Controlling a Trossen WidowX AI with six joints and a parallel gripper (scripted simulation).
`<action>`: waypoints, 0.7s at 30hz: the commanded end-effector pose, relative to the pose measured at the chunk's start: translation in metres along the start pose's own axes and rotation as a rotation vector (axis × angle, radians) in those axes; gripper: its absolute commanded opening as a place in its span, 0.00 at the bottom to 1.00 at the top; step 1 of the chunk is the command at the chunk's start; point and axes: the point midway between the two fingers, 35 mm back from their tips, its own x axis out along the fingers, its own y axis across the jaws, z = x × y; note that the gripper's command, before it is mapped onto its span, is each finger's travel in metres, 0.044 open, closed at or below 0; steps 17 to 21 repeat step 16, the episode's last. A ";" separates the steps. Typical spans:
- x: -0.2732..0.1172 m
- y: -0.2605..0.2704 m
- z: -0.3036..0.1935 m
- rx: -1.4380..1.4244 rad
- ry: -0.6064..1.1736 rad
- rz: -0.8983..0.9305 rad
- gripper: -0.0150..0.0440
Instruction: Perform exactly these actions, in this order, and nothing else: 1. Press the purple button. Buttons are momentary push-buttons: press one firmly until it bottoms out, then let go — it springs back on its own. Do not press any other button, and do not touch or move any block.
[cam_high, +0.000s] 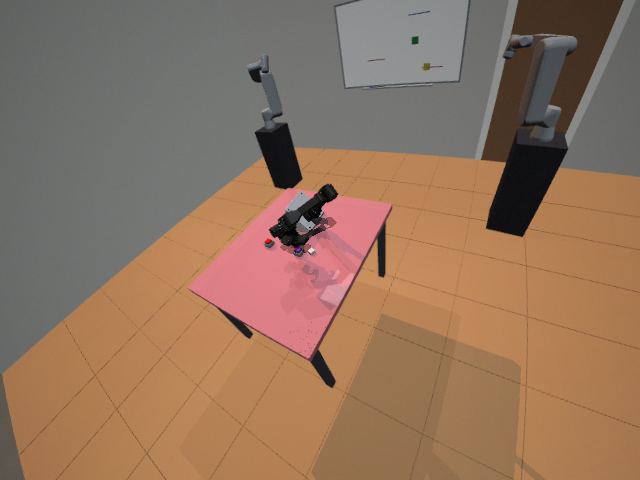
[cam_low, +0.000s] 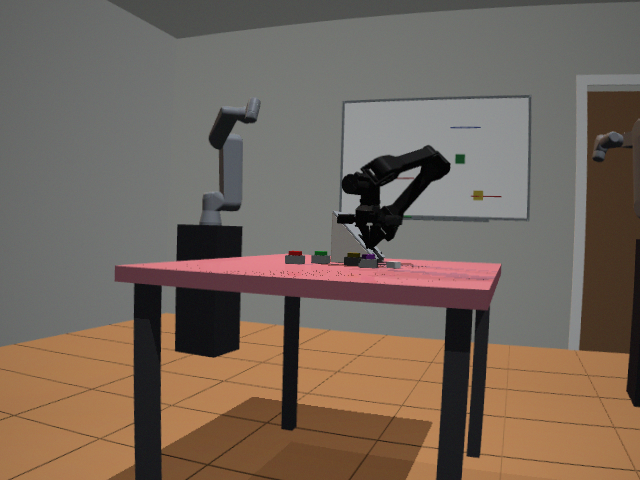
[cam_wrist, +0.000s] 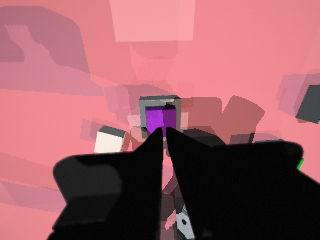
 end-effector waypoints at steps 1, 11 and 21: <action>-0.009 0.001 0.001 -0.007 -0.001 -0.004 0.29; -0.070 0.125 -0.017 -0.006 0.001 -0.001 0.73; -0.070 0.125 -0.017 -0.006 0.001 -0.001 0.91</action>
